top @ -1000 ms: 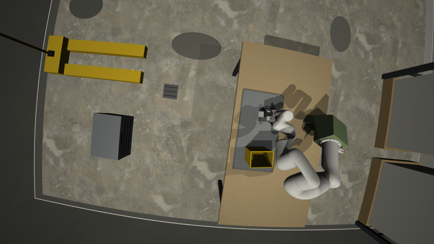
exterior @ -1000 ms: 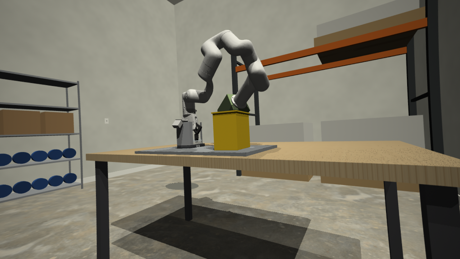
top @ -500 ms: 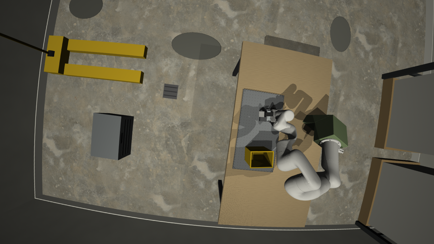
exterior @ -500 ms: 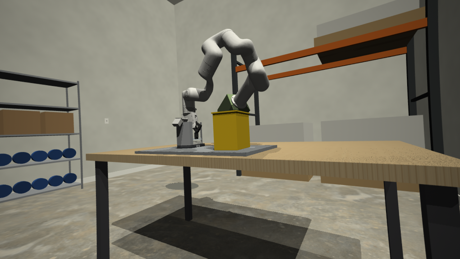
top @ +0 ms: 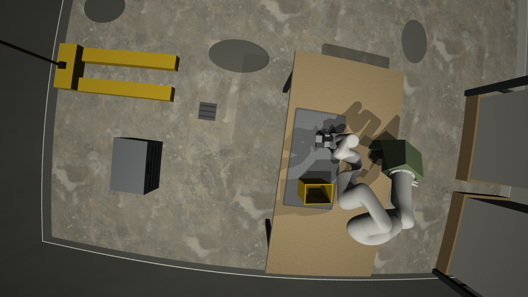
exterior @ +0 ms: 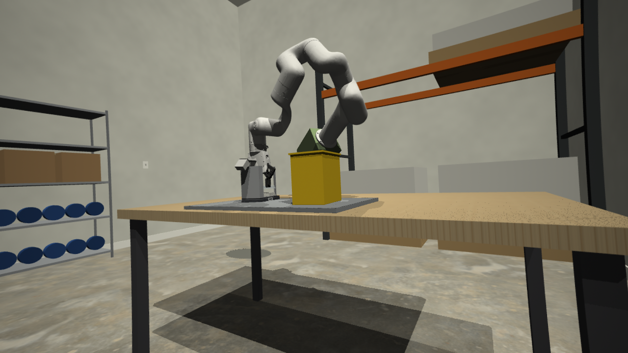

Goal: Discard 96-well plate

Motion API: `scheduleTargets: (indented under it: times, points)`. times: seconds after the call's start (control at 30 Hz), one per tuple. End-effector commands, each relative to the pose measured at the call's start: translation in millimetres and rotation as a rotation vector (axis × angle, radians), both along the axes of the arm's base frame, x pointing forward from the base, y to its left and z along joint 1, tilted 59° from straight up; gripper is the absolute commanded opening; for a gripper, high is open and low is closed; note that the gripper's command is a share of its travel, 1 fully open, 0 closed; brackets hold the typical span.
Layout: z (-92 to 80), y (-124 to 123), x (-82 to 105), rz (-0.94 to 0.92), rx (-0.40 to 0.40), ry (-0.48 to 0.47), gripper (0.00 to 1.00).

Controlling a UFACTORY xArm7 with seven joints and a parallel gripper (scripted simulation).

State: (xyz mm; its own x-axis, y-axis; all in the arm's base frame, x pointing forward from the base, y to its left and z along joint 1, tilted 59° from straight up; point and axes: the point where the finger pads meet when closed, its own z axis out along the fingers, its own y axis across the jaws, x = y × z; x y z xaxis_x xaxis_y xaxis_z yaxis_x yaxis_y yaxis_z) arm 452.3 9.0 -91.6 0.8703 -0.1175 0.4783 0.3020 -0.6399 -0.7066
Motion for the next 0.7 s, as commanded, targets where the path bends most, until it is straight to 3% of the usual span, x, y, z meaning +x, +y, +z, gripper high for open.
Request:
scheduleTargets:
  times: [0.0,0.67]
  points:
    - [0.8,-4,-0.4,-0.003,-0.003,0.0,0.0]
    - [12.2,-20,-8.9,-0.003,-0.003,0.0,0.0]
